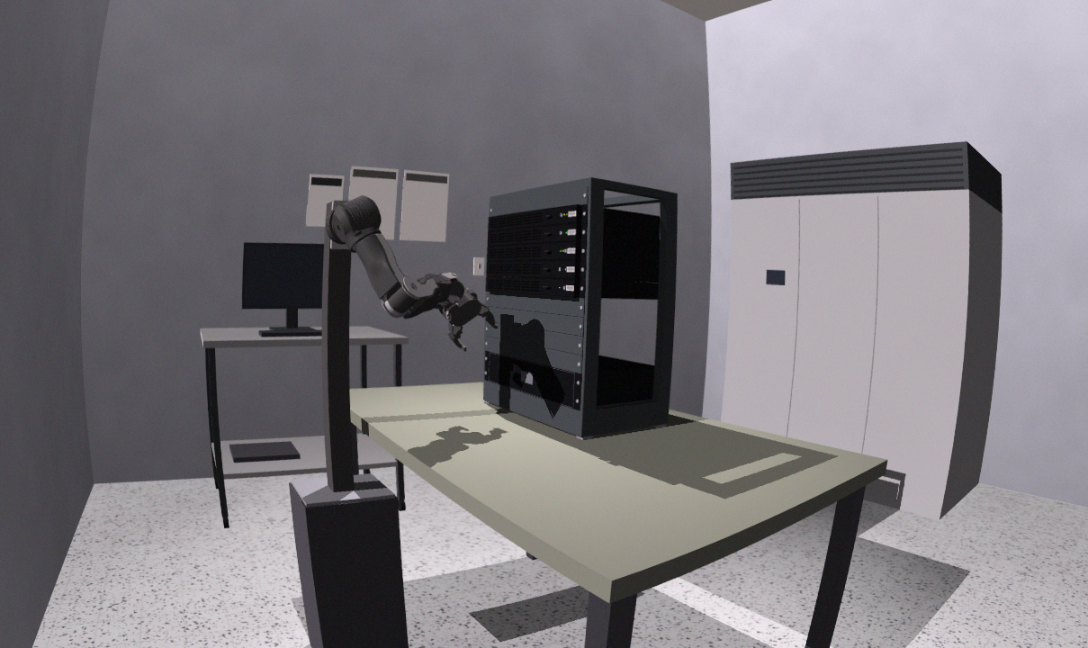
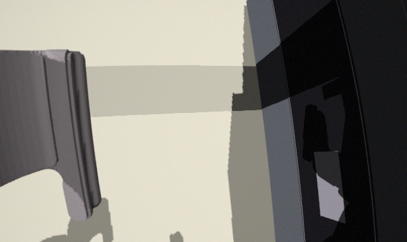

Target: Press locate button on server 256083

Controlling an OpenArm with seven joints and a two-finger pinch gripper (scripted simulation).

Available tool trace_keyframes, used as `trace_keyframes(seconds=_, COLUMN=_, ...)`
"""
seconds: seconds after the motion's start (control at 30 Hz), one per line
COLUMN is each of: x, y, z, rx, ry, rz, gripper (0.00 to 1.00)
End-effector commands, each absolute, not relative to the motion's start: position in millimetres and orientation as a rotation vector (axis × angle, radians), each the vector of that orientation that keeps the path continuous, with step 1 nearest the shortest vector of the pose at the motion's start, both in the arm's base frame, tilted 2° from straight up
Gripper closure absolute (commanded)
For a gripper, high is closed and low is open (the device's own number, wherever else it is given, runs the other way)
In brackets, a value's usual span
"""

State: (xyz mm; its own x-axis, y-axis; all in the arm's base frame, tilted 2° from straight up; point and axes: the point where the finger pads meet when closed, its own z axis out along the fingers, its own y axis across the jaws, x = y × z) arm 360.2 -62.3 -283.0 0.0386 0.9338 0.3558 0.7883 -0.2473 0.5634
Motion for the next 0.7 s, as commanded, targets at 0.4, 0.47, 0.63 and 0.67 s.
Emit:
trace_keyframes(seconds=0.4, x=362.5, y=-75.1, z=-269.4, rx=2.288, ry=1.596, rz=1.268, gripper=0.4)
trace_keyframes(seconds=0.47, x=363.1, y=-79.6, z=-266.6, rx=2.321, ry=1.549, rz=1.317, gripper=0.4)
trace_keyframes(seconds=0.63, x=364.1, y=-87.6, z=-261.8, rx=2.367, ry=1.47, rz=1.391, gripper=0.4)
trace_keyframes(seconds=0.67, x=364.5, y=-90.6, z=-260.1, rx=2.381, ry=1.441, rz=1.416, gripper=0.4)
